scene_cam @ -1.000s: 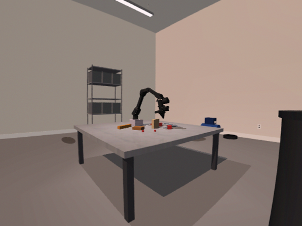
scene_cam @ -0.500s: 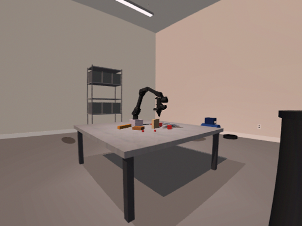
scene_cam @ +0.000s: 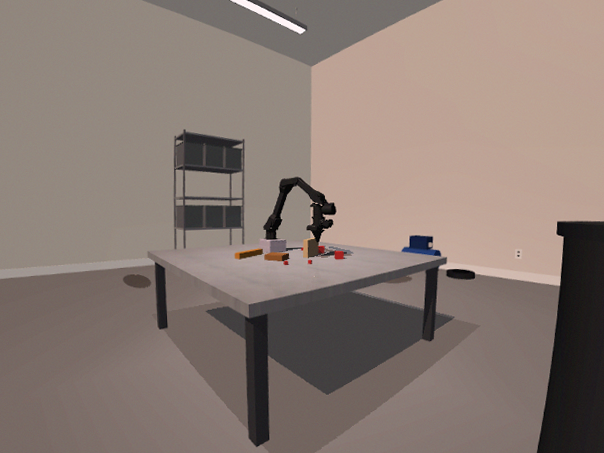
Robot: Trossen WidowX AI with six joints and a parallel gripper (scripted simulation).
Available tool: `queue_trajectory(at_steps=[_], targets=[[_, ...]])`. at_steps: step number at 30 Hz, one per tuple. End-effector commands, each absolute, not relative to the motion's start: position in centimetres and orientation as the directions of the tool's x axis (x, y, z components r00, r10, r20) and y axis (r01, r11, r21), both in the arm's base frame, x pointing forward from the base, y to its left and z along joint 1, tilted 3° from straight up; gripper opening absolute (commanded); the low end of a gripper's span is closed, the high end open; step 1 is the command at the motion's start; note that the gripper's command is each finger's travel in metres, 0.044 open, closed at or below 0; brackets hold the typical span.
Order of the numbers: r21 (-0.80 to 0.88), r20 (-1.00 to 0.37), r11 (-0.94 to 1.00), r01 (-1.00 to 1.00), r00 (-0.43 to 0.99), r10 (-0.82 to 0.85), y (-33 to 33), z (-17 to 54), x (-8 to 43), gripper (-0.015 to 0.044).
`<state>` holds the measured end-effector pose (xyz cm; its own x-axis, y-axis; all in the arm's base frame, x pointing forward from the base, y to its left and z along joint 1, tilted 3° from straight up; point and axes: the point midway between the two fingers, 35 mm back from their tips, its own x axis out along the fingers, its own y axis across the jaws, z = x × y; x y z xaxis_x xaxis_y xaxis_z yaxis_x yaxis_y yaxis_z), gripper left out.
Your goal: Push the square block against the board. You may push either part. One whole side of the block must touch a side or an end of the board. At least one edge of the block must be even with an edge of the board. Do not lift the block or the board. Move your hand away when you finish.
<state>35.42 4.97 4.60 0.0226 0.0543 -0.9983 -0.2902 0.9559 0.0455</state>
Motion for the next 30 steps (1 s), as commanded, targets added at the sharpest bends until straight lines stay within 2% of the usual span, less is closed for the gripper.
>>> queue_trajectory(at_steps=[1, 30], targets=[[0.042, -0.999, 0.956, -0.291, 0.019, 0.05, 4.7, 4.5, 34.8, 0.0], [0.042, -0.999, 0.956, -0.291, 0.015, 0.048, 3.4, 4.3, 30.4, 0.0]])
